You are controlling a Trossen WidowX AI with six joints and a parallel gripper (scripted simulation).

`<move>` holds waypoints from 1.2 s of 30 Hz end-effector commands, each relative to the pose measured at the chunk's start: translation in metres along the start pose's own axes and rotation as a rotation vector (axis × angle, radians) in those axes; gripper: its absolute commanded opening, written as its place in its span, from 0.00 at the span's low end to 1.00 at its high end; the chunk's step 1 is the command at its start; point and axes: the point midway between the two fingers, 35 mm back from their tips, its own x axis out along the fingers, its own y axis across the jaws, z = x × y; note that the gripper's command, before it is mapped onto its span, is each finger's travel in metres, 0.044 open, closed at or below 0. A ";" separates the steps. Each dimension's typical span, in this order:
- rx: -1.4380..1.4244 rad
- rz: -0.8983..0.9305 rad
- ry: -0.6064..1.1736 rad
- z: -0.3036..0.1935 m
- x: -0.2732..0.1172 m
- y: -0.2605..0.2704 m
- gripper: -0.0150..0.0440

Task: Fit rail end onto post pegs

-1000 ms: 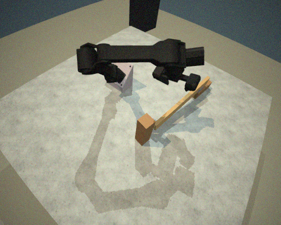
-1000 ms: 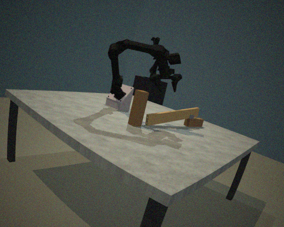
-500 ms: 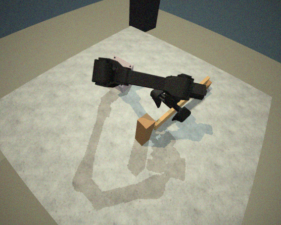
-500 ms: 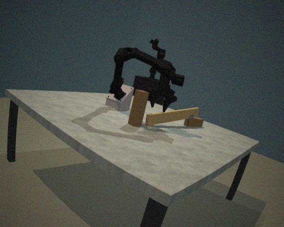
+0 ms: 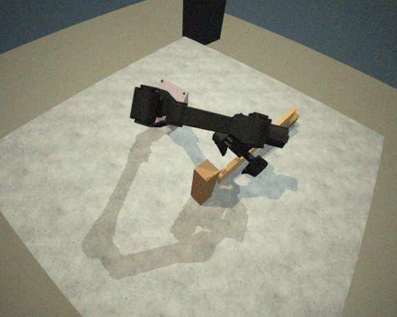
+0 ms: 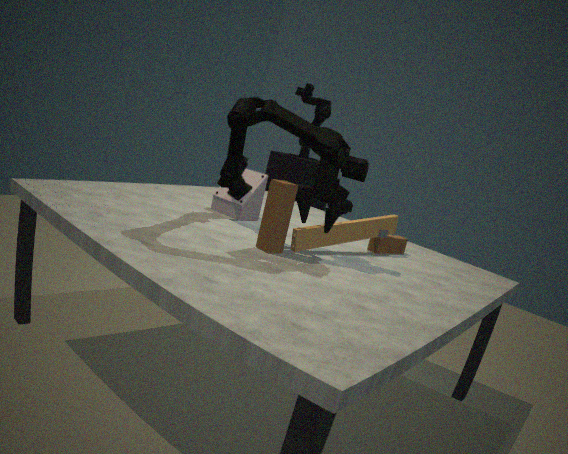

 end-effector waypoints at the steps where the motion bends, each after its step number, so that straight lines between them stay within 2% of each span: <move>1: -0.004 -0.003 0.004 0.000 0.006 0.000 1.00; 28: -0.005 -0.004 0.008 0.000 0.047 0.002 1.00; 36: -0.005 -0.004 0.008 0.000 0.047 0.002 0.64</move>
